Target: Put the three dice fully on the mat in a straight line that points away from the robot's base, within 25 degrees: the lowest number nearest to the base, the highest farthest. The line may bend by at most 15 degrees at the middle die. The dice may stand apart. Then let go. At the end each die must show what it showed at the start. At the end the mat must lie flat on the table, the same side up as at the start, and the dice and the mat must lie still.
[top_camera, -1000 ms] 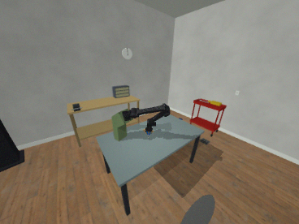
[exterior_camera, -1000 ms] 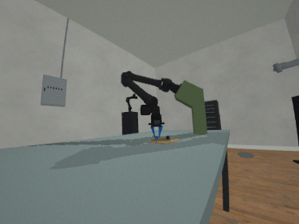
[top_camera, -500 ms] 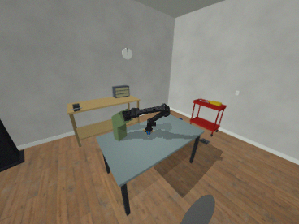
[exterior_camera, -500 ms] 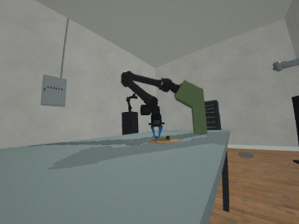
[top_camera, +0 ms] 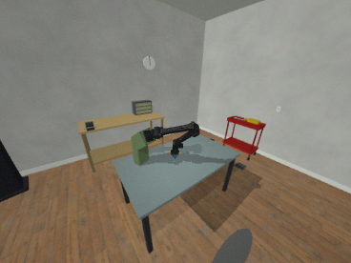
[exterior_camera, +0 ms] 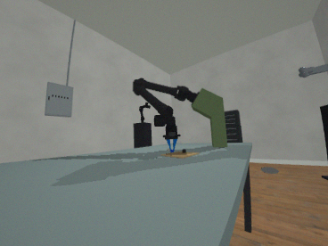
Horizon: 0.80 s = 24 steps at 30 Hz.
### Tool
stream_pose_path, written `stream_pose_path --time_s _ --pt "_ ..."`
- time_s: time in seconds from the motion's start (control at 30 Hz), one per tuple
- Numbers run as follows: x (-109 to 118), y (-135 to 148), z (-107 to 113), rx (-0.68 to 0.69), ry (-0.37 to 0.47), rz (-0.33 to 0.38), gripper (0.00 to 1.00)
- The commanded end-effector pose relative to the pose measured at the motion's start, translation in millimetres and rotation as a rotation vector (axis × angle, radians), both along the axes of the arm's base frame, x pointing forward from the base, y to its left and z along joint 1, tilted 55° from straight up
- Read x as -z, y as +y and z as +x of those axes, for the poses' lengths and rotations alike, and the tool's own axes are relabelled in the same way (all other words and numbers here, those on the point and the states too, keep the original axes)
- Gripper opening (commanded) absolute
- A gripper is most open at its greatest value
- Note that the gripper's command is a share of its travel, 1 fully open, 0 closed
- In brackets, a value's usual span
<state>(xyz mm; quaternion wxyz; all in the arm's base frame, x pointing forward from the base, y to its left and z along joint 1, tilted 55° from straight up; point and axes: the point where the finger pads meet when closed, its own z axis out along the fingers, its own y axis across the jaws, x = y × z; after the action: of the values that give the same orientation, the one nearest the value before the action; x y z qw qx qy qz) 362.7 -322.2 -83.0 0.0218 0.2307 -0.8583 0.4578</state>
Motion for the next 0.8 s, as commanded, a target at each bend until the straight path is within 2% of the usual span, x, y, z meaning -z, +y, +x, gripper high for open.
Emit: stream_pose_path --time_s 0.0,0.77 --pt "-4.4 -8.6 0.8 0.008 -0.017 -0.01 0.11" --pt "-7.6 -8.7 1.5 0.01 -0.022 -0.012 0.11"
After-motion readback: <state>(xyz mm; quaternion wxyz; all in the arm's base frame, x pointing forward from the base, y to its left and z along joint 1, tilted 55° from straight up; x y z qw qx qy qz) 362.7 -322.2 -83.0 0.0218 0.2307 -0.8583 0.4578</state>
